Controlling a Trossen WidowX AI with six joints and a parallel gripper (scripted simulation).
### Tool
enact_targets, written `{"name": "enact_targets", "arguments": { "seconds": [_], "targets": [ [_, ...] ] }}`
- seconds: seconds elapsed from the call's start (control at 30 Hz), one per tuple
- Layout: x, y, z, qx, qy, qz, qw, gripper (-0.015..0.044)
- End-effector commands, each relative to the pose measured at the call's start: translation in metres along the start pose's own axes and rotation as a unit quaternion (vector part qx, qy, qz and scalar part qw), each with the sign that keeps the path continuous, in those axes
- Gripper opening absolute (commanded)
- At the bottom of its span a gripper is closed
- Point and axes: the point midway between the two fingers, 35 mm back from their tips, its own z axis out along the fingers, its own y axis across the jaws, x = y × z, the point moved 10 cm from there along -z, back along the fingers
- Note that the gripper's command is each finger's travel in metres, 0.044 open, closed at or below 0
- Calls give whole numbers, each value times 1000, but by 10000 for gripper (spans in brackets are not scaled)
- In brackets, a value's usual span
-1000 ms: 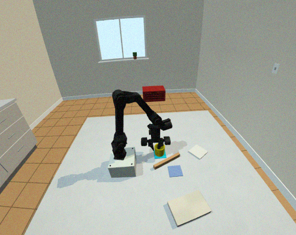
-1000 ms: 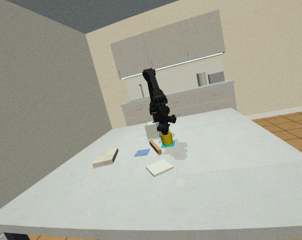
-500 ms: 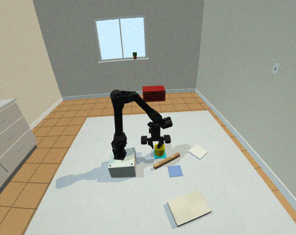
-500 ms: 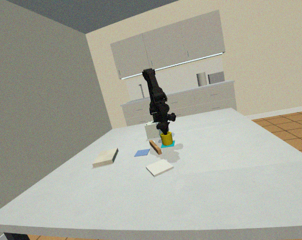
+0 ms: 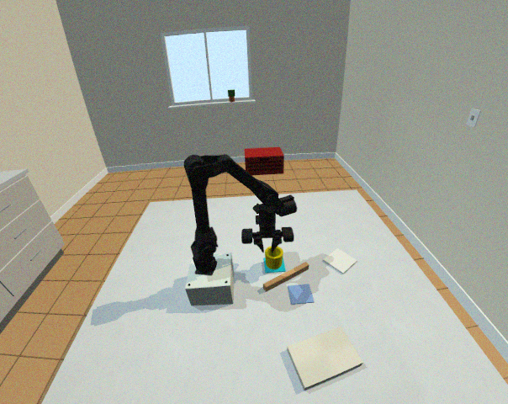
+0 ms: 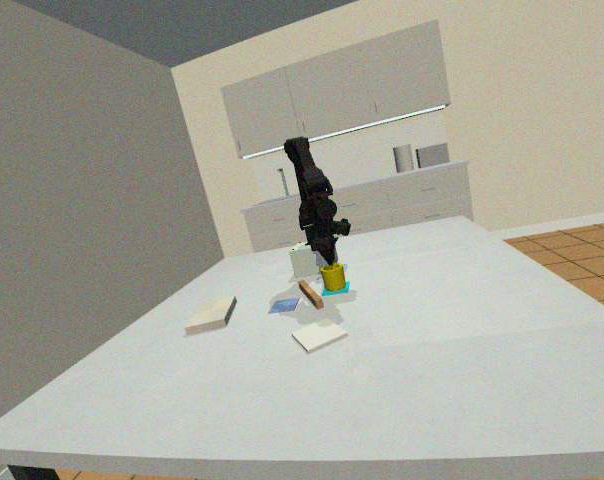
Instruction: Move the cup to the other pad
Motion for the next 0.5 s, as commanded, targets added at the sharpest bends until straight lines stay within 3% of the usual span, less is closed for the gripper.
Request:
{"name": "enact_targets", "arguments": {
  "seconds": [0.0, 0.23, 0.47],
  "targets": [
    [0, 0, -6, 1, -2, -1, 1000, 147],
    [1, 0, -16, 0, -2, -1, 1000, 147],
    [1, 0, -12, 0, 0, 1, 1000, 330]
  ]
}}
